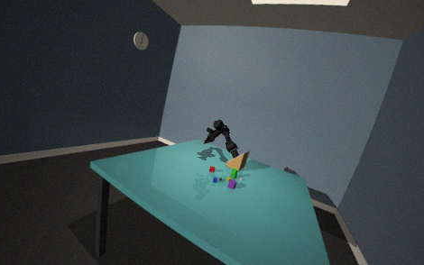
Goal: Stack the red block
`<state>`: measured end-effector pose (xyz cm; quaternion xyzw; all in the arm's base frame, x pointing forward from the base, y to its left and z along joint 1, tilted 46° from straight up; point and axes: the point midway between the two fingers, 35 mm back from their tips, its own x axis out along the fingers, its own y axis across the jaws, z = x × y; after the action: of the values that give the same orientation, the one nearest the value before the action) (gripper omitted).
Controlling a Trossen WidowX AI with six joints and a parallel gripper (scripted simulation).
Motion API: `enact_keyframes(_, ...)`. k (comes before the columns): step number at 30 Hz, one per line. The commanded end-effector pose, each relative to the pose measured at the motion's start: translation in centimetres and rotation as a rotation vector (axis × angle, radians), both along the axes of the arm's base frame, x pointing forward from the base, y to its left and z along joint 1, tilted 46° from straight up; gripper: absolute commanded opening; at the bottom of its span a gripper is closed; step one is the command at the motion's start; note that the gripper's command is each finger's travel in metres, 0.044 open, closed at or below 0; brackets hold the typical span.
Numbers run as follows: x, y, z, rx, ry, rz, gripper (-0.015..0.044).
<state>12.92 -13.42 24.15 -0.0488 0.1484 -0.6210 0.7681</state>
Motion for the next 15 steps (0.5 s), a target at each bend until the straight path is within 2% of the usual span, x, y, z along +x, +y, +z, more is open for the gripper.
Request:
enact_keyframes(1, 0.1, 0.0, -0.1, 0.003, 0.007, 0.002, 0.0426)
enact_keyframes(2, 0.3, 0.1, -0.2, 0.01, 0.027, 0.009, 0.044)
enact_keyframes(15, 6.0, 1.9, -4.4, 0.159, 0.533, 0.183, 0.044)
